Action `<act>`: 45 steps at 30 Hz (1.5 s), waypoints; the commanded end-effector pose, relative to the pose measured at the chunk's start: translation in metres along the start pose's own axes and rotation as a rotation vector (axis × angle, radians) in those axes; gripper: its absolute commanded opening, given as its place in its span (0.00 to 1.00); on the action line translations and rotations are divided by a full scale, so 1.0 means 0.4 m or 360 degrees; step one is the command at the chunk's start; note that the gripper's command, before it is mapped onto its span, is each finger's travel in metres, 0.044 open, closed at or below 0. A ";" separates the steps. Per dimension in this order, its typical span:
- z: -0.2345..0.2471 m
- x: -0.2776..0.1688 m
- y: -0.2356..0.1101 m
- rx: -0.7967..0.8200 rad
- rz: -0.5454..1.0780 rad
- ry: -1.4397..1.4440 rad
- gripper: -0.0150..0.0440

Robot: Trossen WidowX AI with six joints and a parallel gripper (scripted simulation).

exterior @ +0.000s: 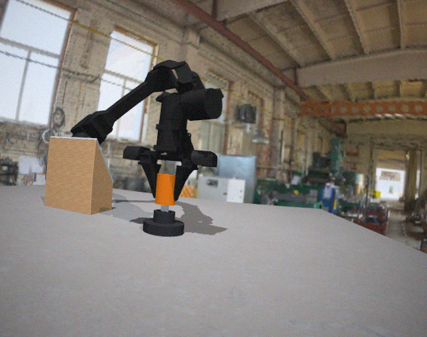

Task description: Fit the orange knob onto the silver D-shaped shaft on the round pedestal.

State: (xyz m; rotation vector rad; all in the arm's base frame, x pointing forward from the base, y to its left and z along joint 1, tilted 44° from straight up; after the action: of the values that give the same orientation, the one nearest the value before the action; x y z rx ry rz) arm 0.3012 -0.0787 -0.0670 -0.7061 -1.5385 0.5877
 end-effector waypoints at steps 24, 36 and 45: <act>0.000 0.001 0.013 -0.0006 -0.0008 0.0097 0.25; 0.003 0.003 0.034 -0.0006 -0.0009 -0.0026 0.25; 0.001 0.001 0.034 -0.0003 0.0001 -0.0043 0.25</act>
State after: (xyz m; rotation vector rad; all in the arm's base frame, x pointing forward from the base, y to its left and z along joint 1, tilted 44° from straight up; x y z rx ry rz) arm 0.3019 -0.0688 -0.0767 -0.7019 -1.5670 0.5991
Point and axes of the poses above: the point midway between the two fingers, 35 mm back from their tips, its own y axis out along the fingers, its own z axis across the jaws, x = y × z, the point moved 2 cm from there along -y, back along the fingers, and after that the axes turned 10 degrees about -y, right-handed, at the moved point
